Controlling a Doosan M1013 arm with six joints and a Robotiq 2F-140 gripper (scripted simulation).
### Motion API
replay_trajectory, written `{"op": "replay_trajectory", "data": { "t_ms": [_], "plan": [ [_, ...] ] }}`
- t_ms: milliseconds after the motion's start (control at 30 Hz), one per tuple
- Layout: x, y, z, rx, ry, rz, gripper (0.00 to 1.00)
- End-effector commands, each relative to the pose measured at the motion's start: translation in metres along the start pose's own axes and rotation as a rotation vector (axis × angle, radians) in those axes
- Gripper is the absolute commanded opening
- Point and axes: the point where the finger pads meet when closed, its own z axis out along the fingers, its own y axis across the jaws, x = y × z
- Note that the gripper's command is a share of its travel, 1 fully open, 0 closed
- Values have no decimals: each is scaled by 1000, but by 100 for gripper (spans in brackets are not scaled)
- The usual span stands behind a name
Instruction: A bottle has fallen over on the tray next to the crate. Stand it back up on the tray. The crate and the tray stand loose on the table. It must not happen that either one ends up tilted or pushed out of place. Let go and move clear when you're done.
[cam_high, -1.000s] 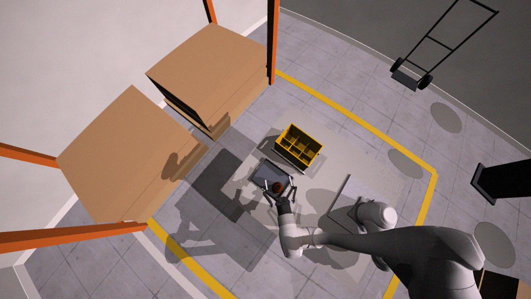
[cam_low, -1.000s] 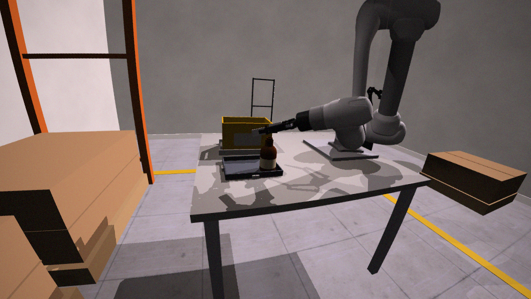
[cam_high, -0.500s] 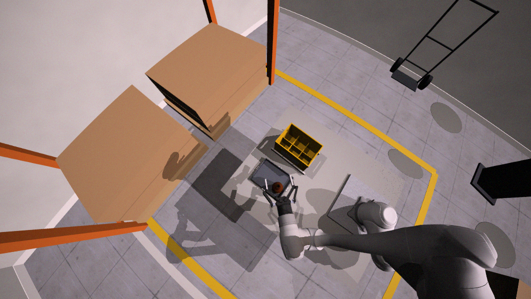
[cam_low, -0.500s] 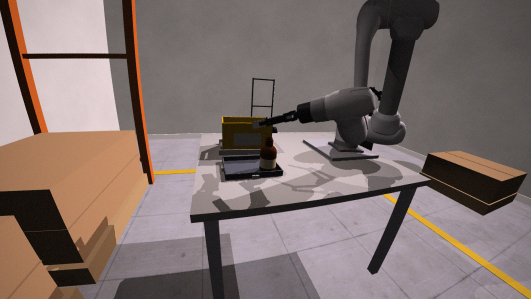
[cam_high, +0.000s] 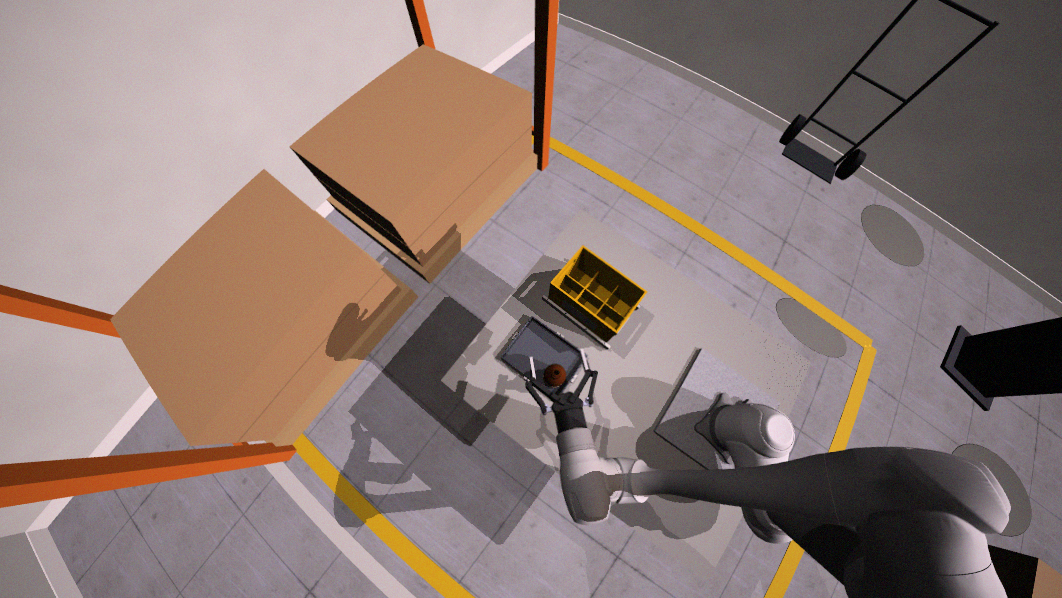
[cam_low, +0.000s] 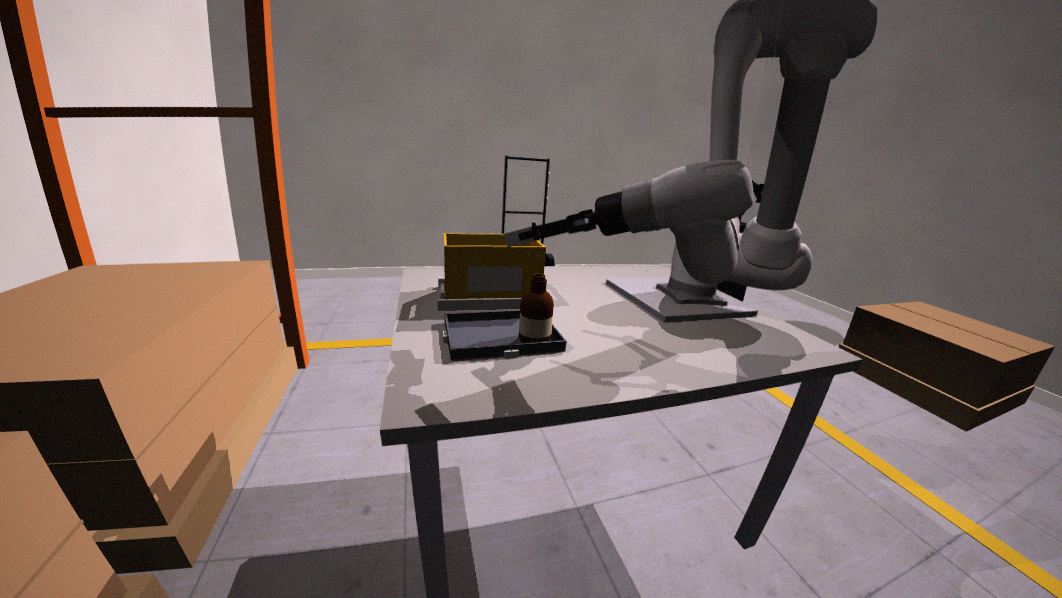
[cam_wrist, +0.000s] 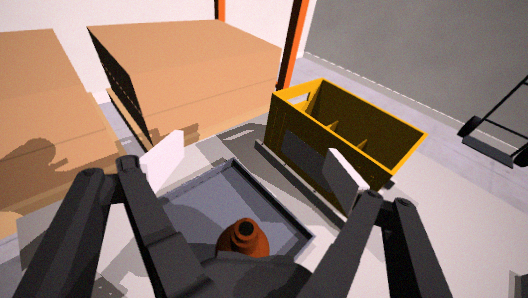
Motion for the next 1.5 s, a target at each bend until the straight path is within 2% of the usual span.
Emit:
{"op": "replay_trajectory", "data": {
  "t_ms": [0, 433, 467, 1467],
  "plan": [
    [2, 0, -1, 0, 0, 0, 100],
    [5, 0, -2, 0, 0, 0, 100],
    [5, 0, -2, 0, 0, 0, 10],
    [5, 0, -2, 0, 0, 0, 10]
  ]
}}
